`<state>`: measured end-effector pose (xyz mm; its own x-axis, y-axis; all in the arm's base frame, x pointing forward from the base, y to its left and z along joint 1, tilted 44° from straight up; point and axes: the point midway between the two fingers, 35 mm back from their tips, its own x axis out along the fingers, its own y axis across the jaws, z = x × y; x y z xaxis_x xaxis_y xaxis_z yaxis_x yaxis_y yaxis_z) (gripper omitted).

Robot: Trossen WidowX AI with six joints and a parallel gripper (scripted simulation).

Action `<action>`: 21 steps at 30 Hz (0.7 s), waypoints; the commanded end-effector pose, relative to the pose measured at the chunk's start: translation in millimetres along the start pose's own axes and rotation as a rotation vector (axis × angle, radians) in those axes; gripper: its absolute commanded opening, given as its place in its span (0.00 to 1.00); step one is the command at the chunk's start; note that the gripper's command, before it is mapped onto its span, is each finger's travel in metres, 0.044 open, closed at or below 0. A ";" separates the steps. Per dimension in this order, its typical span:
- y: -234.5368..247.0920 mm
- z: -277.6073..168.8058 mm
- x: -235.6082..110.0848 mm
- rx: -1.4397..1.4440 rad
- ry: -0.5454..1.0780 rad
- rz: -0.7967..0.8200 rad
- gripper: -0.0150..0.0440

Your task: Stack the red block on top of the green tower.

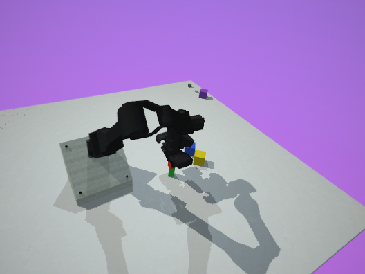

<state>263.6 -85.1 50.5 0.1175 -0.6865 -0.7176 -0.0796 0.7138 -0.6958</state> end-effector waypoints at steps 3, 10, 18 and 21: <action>0.1 0.1 0.4 0.000 -0.001 0.000 0.61; 0.1 0.1 0.4 0.000 -0.001 0.000 0.92; 0.1 0.1 0.4 0.000 -0.001 0.000 1.00; 0.1 0.1 0.4 0.000 -0.001 0.000 1.00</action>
<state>263.6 -85.2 50.4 0.1177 -0.6864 -0.7176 -0.0790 0.7139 -0.6958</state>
